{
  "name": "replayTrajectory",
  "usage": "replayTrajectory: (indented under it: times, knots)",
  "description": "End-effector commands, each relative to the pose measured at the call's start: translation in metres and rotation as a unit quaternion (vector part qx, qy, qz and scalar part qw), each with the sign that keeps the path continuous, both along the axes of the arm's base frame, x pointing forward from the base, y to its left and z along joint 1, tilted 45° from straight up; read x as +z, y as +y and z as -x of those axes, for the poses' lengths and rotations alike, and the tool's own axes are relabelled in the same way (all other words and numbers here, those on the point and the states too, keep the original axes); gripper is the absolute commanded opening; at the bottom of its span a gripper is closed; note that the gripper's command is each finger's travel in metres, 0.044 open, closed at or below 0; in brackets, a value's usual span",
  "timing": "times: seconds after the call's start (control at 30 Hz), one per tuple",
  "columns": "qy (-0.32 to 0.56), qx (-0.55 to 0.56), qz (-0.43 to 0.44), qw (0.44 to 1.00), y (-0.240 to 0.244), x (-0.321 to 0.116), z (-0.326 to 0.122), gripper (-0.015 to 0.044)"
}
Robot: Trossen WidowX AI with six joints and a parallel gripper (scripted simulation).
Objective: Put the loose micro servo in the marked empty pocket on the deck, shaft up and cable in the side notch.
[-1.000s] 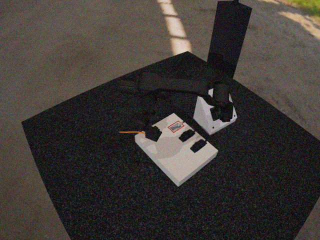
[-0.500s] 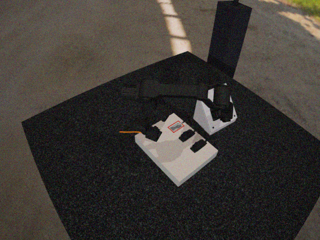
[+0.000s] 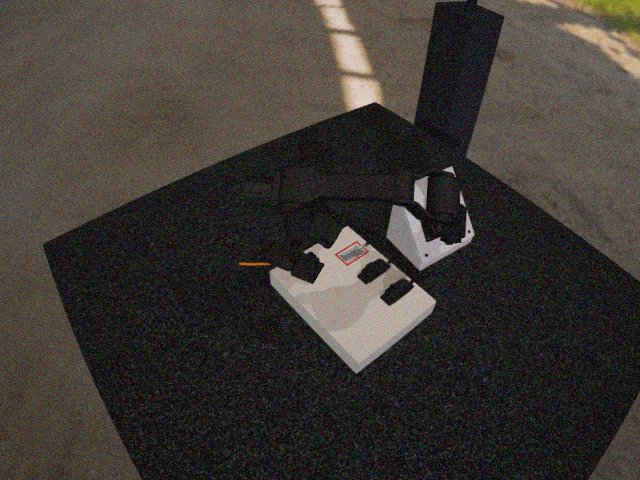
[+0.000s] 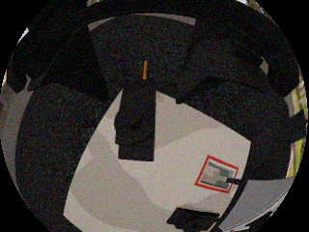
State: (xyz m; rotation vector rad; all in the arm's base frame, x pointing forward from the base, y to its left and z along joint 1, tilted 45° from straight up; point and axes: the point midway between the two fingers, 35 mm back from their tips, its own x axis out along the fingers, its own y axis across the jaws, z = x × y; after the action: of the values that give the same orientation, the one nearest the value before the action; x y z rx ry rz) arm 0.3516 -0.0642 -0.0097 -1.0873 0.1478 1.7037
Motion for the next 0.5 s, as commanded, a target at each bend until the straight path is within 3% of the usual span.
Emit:
replayTrajectory:
  times: [0.0,0.13,0.33,0.47]
  knots:
    - [0.000,-0.003,-0.002,1.000,0.0010,-0.0002,-0.0001,0.0230]
    - [0.000,-0.003,-0.002,1.000,0.0010,-0.0002,-0.0001,0.0125]
    - [0.000,-0.003,-0.002,1.000,0.0010,-0.0002,-0.0001,0.0085]
    - [0.000,-0.003,-0.002,1.000,-0.0046,0.0051,-0.0004,0.0000]
